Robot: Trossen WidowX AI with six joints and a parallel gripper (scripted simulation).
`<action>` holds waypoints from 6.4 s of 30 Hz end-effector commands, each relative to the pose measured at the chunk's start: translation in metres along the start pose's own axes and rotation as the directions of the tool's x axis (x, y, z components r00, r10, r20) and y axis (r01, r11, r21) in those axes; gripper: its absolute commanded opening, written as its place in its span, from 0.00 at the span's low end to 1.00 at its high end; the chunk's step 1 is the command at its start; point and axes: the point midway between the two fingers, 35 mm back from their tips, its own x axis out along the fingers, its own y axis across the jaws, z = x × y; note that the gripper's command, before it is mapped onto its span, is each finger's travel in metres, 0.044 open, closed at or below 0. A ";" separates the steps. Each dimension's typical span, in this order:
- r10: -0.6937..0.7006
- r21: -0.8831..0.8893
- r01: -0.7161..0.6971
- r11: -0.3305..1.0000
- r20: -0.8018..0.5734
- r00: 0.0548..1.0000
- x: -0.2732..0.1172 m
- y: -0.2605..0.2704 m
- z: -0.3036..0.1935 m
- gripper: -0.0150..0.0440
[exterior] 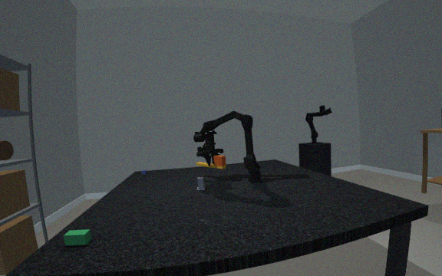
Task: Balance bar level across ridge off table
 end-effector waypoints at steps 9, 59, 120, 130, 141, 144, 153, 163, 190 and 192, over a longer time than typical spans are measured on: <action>0.006 -0.006 -0.006 1.000 0.001 1.000 -0.028 0.000 -0.004 0.25; 0.021 0.613 -0.013 0.790 -0.005 1.000 -0.033 0.158 -0.070 0.25; 0.021 0.628 -0.012 0.778 -0.006 1.000 0.011 0.160 -0.076 0.25; 0.021 0.628 -0.012 0.778 -0.006 1.000 0.011 0.160 -0.076 0.25; 0.021 0.628 -0.012 0.778 -0.006 1.000 0.012 0.160 -0.076 0.25; 0.021 0.628 -0.012 0.778 -0.006 1.000 0.013 0.160 -0.076 0.25; 0.021 0.628 -0.012 0.778 -0.006 1.000 0.013 0.160 -0.076 0.25; 0.021 0.628 -0.012 0.778 -0.006 1.000 0.014 0.160 -0.077 0.25; 0.021 0.628 -0.012 0.778 -0.006 1.000 0.016 0.160 -0.077 0.25; 0.021 0.628 -0.012 0.778 -0.006 1.000 0.017 0.160 -0.077 0.25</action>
